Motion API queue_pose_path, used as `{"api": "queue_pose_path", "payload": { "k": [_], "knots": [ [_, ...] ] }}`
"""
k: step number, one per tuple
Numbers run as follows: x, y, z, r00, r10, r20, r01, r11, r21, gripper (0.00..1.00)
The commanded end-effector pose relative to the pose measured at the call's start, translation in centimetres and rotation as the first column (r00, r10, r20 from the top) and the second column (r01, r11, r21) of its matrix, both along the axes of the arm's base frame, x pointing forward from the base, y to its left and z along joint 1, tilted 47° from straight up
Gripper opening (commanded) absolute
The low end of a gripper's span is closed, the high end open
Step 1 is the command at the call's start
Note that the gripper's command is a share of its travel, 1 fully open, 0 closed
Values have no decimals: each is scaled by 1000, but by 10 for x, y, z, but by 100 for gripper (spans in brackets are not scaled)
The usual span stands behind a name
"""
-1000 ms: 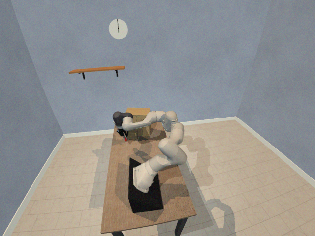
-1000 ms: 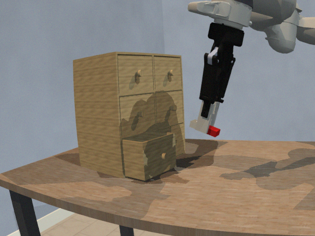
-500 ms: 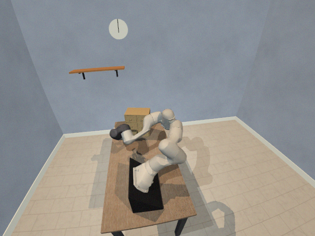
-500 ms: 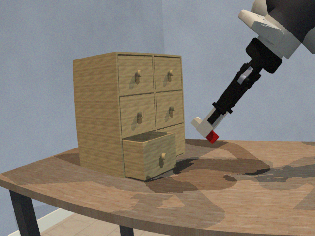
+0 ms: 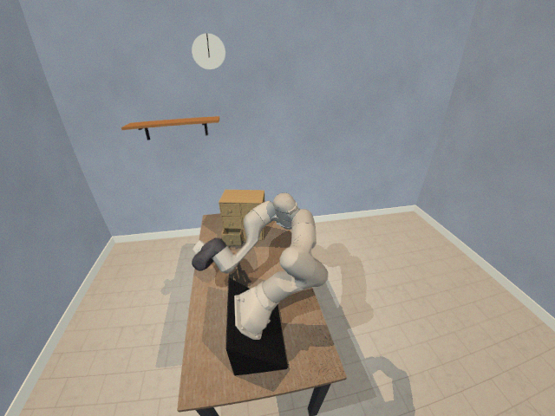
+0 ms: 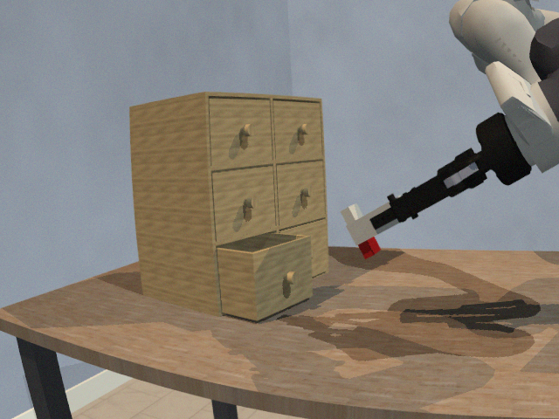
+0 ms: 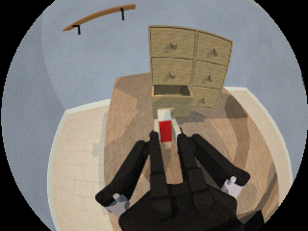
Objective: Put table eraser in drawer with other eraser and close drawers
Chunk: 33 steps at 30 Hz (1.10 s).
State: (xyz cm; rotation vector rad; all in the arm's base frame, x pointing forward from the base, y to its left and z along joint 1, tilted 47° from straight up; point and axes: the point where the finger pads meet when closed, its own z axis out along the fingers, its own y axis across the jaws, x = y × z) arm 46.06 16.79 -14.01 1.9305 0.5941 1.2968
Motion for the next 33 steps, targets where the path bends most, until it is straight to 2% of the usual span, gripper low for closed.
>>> {"api": "queue_pose_path", "payload": {
  "k": [1, 7, 26, 33],
  "knots": [
    [5, 2, 9, 994, 24, 109, -32, 997, 77, 11],
    [4, 1, 8, 989, 54, 138, -64, 995, 72, 11],
    [6, 1, 9, 988, 61, 144, -71, 995, 71, 11],
    [14, 1, 10, 988, 61, 144, -71, 995, 71, 11]
  ]
}}
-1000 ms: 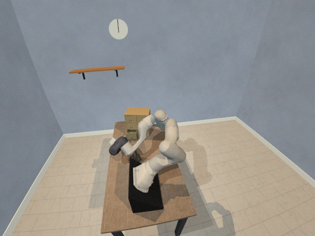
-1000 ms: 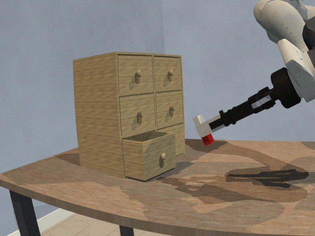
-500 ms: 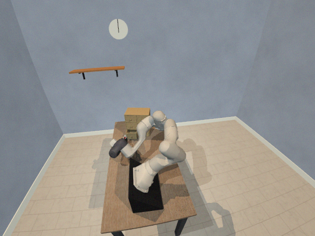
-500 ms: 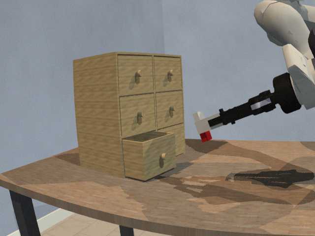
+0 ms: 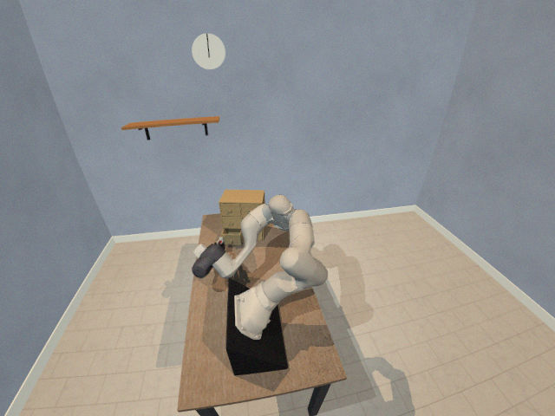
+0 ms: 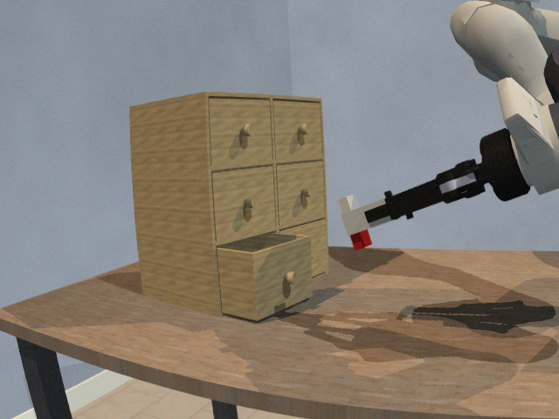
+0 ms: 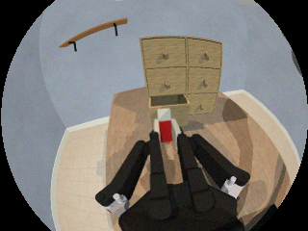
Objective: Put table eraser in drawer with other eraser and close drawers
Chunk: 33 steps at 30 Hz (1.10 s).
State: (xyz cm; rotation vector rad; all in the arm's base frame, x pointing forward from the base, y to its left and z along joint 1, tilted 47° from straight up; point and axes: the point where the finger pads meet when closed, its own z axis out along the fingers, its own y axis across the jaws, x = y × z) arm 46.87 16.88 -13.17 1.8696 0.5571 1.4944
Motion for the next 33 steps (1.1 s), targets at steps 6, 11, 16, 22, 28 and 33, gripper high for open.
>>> {"api": "queue_pose_path", "payload": {
  "k": [6, 11, 16, 22, 28, 33],
  "knots": [
    [21, 1, 3, 1000, 0, 4, 0, 1000, 10, 11],
    [30, 1, 4, 1000, 0, 4, 0, 1000, 10, 11],
    [50, 1, 7, 1000, 0, 4, 0, 1000, 10, 11],
    [76, 1, 10, 1000, 0, 4, 0, 1000, 10, 11],
    [93, 2, 12, 1000, 0, 4, 0, 1000, 10, 11],
    [113, 2, 15, 1000, 0, 4, 0, 1000, 10, 11]
  ]
}}
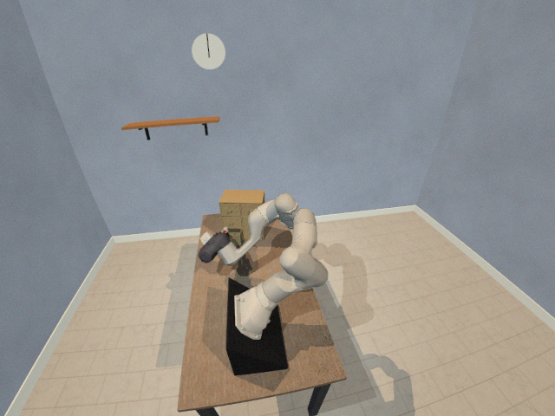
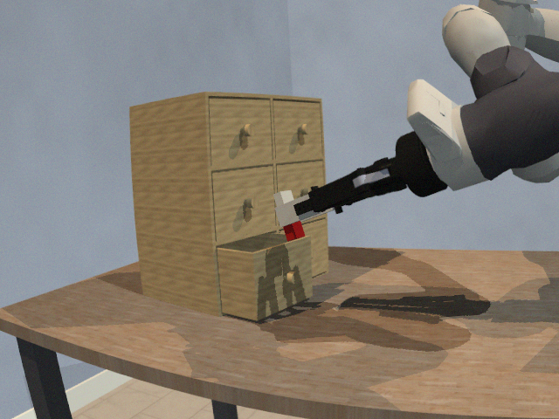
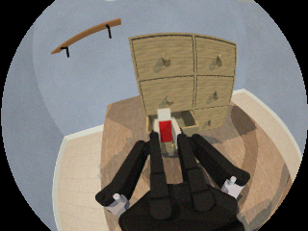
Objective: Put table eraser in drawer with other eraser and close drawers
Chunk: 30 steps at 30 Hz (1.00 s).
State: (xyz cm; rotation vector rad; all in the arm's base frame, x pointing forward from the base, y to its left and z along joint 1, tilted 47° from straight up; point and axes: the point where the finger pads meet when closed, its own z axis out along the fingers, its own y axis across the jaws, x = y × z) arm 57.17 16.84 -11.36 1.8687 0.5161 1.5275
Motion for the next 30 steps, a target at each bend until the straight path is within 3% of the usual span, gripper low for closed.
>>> {"api": "queue_pose_path", "payload": {
  "k": [1, 9, 30],
  "knots": [
    [14, 2, -3, 1000, 9, -23, -10, 1000, -19, 11],
    [39, 3, 0, 1000, 9, -23, -10, 1000, -19, 11],
    [65, 3, 3, 1000, 9, -23, -10, 1000, -19, 11]
  ]
}}
